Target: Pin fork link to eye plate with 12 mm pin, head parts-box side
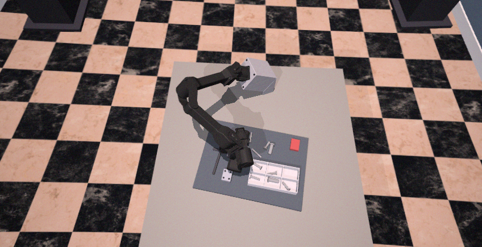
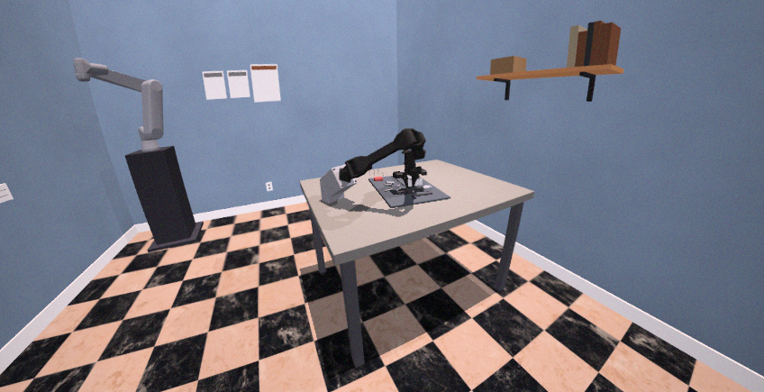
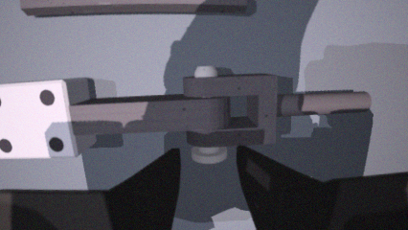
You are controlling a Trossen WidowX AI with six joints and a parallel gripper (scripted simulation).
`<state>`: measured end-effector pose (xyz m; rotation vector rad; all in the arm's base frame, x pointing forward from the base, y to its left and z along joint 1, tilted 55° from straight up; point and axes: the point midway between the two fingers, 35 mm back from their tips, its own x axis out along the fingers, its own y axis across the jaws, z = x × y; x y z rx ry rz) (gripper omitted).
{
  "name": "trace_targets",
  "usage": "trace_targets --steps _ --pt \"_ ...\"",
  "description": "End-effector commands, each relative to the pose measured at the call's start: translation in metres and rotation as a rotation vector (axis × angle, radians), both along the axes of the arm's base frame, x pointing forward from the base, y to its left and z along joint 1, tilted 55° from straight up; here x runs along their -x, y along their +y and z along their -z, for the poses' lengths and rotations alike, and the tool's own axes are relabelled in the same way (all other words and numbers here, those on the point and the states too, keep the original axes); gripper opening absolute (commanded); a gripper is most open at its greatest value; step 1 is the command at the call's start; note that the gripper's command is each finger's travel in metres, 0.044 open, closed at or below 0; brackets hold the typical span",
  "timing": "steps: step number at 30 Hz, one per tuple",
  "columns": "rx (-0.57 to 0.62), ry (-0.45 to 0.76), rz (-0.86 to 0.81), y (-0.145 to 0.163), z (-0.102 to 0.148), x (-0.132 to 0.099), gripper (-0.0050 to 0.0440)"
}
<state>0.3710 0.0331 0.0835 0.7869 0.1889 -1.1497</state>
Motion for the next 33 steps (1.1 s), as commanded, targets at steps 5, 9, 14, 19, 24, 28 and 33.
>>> trace_targets --steps 5,9,14,19,24,28,33 --pt "-0.014 -0.033 -0.001 0.008 -0.014 0.001 0.0150" --pt "-0.013 -0.030 -0.002 0.011 -0.016 0.003 0.0150" --pt "-0.013 -0.031 -0.002 0.015 -0.019 0.005 0.0150" --pt "-0.013 -0.029 -0.002 0.017 -0.020 0.006 0.0150" --pt "-0.014 -0.030 -0.002 0.020 -0.023 0.008 0.0150" --pt "-0.014 -0.029 -0.002 0.021 -0.024 0.009 0.0150" --pt "-0.014 -0.029 -0.002 0.022 -0.024 0.010 0.0150"
